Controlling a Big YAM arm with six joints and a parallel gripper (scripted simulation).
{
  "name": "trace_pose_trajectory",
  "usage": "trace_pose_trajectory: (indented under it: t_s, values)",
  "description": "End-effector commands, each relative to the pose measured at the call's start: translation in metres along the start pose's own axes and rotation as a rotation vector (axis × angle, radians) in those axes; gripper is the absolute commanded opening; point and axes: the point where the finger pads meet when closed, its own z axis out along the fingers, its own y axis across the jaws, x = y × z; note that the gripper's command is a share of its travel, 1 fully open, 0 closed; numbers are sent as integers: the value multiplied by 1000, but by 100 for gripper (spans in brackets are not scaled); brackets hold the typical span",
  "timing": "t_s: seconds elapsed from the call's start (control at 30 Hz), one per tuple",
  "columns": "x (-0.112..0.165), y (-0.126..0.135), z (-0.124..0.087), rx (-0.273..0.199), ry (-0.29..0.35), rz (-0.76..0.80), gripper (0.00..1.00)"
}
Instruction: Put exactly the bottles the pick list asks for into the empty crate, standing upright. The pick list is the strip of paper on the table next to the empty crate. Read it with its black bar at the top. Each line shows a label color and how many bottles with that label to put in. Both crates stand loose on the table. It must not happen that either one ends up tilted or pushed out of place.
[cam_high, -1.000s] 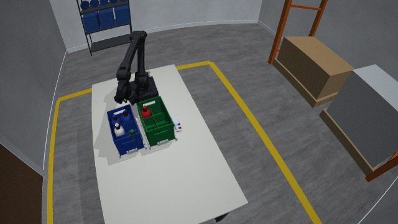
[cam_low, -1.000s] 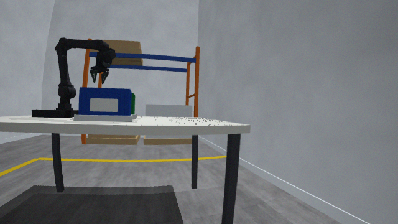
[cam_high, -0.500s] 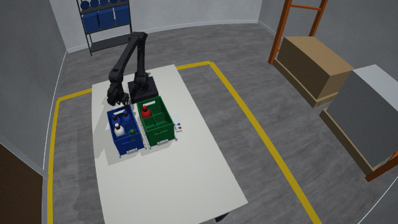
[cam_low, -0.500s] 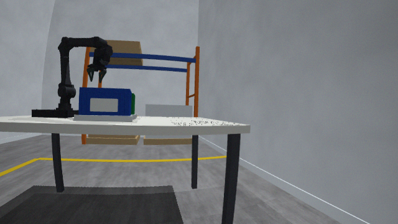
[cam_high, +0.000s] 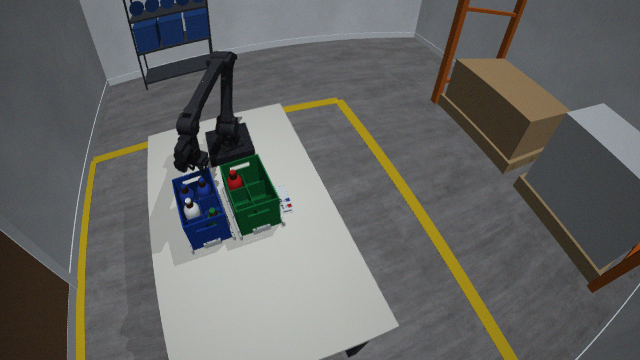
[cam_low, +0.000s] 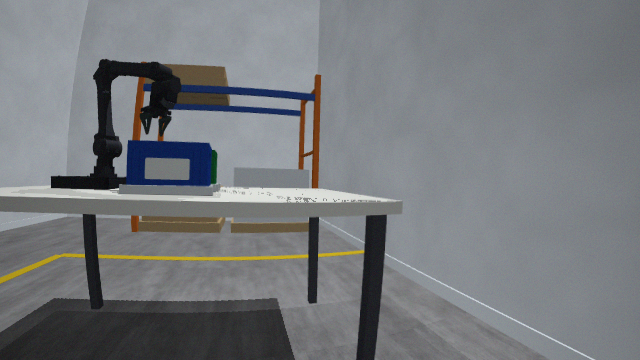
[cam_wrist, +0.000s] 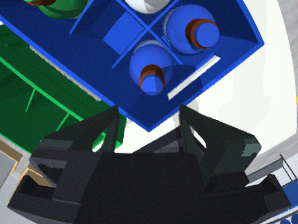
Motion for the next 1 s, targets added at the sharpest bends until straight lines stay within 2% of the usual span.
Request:
trace_pose_trajectory:
  t_s: [0.0, 0.23, 0.27, 0.37, 0.47, 0.57, 0.7, 0.8, 0.83, 0.97]
  values:
    - [-5, 3, 2, -5, -14, -12, 61]
    - [-4, 3, 10, -4, -11, -12, 61]
    - [-24, 6, -13, -15, -74, -12, 61]
    - [-4, 3, 17, -4, -5, -12, 61]
    - [-4, 3, 22, -3, -4, -12, 61]
    - [-8, 3, 17, -7, -29, -12, 61]
    - [-4, 3, 30, -4, -6, -12, 61]
    - [-8, 3, 29, -5, -14, -12, 61]
    - [-10, 4, 17, -11, -52, -12, 61]
    - [-4, 3, 38, -4, -7, -12, 61]
